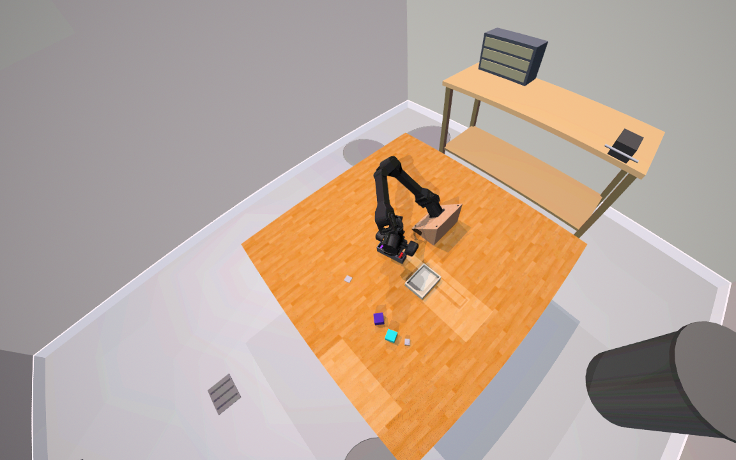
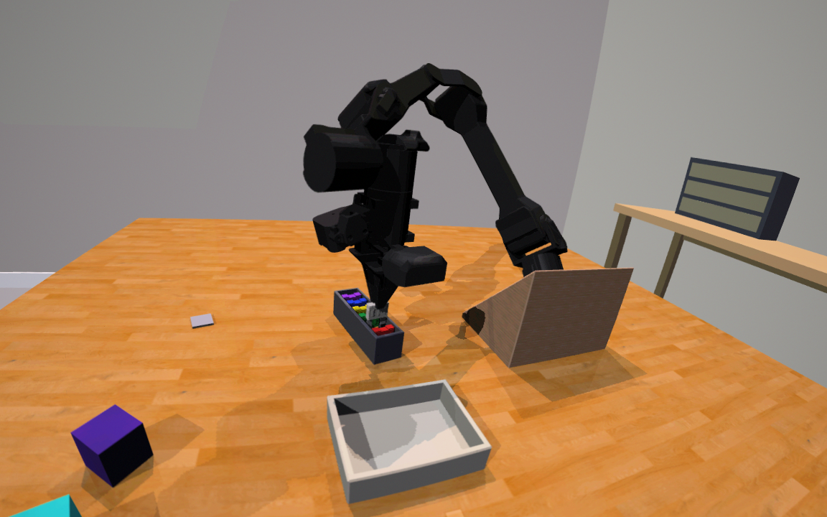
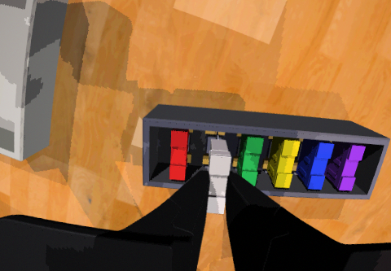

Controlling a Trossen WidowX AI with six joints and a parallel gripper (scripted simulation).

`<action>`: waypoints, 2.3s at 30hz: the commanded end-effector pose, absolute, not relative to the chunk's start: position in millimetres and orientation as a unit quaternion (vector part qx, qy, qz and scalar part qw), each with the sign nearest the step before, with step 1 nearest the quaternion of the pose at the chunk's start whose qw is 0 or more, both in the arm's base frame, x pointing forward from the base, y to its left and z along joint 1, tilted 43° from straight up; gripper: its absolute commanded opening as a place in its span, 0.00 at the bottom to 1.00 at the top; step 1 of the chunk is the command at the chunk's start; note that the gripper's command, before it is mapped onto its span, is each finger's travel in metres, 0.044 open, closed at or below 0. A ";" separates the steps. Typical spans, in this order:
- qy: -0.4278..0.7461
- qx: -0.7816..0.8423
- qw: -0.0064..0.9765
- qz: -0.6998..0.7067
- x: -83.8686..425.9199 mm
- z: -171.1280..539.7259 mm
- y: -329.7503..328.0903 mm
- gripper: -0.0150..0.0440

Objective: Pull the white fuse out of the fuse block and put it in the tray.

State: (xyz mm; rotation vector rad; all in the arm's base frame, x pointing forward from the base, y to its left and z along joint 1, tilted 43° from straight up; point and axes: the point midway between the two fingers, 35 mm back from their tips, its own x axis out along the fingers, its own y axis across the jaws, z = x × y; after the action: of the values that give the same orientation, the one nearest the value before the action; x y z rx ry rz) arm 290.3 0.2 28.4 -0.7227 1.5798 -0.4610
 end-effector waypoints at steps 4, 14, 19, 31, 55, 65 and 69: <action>0.687 -0.312 0.625 -0.200 291.1 31.9 4.2 0.25; 0.687 -0.313 0.625 -0.200 290.9 35.6 7.5 0.25; 0.687 -0.313 0.625 -0.200 290.9 37.2 9.0 0.25; 0.687 -0.312 0.625 -0.200 291.4 50.4 21.4 0.25; 0.687 -0.309 0.628 -0.195 315.7 -2.1 92.4 0.25; 0.687 -0.309 0.628 -0.196 317.8 -40.3 131.2 0.25; 0.687 -0.309 0.628 -0.197 316.1 -56.8 146.0 0.25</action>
State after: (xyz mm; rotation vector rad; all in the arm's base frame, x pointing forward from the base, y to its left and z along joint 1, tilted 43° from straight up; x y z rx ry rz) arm 318.3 133.8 -43.3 -0.7071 1.5708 -0.4500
